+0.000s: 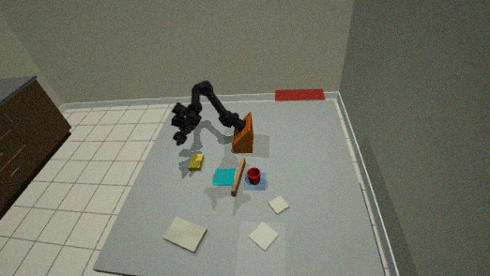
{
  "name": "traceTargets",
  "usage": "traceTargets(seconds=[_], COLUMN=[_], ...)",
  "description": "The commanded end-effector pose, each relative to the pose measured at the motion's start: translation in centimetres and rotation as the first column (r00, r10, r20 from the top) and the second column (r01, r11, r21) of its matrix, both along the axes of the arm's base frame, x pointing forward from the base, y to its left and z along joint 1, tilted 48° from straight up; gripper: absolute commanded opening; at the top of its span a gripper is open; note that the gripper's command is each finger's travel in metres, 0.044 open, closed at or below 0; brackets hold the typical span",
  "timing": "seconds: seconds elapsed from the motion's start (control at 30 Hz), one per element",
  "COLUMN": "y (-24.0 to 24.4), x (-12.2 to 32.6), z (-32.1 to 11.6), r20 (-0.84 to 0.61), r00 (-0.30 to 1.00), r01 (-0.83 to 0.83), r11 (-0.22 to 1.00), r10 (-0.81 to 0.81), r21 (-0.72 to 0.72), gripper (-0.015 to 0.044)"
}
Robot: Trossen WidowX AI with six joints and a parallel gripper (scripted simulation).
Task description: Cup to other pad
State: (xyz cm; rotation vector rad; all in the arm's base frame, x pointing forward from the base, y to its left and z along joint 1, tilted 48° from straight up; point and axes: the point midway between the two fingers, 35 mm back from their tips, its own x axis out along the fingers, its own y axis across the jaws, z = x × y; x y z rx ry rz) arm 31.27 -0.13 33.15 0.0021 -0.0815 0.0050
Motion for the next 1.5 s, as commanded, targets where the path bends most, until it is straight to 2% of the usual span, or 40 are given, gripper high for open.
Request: traceTargets(seconds=[0.0,0.13,0.3,0.43,0.57,0.8,1.0,1.1,1.47], y=[0.0,0.7,2.0,2.9,3.6,4.2,4.2,4.1,4.1], x=[0.2,3.2,4.9,4.8,3.6,0.8,-1.6,-2.1,-2.2], z=[-0.3,-6.5,-15.8,-21.8,-27.2,-33.9,-37.8,-38.3,-38.4], r20=[-0.013,-0.272,-0.602,-0.777,-0.883,-0.893,-0.773,-0.735,-0.735], r00=[1.000,0.962,0.798,0.622,0.426,0.146,0.004,-0.013,-0.013], r01=[0.000,0.068,0.334,0.601,0.818,0.981,0.999,0.997,0.997], r11=[1.000,0.971,0.855,0.695,0.502,0.182,-0.028,-0.063,-0.063], r10=[0.000,-0.003,-0.033,-0.097,-0.198,-0.425,-0.634,-0.678,-0.678], r21=[0.012,0.228,0.396,0.394,0.282,0.073,0.028,0.041,0.041], gripper=[0.0374,0.0269,0.0148,0.0148,0.0148,0.0148,0.0148,0.0148,0.0148])
